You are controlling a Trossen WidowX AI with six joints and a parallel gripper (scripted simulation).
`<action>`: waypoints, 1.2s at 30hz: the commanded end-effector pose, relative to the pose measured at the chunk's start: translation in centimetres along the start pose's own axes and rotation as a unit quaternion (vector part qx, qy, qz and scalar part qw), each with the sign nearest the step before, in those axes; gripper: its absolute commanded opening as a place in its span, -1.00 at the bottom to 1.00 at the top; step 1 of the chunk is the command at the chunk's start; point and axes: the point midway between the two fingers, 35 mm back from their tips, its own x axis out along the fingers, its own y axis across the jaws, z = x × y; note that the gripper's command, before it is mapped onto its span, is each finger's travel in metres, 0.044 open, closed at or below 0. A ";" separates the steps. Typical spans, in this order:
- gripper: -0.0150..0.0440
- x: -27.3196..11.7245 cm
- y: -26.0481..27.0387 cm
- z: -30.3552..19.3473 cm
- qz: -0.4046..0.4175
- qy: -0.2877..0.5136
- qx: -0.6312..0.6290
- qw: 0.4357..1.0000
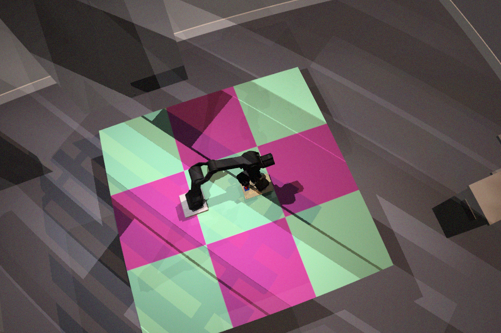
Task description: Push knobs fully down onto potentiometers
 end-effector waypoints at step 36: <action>-0.49 1.1 -0.1 0.1 -0.003 -0.003 0.002 1.000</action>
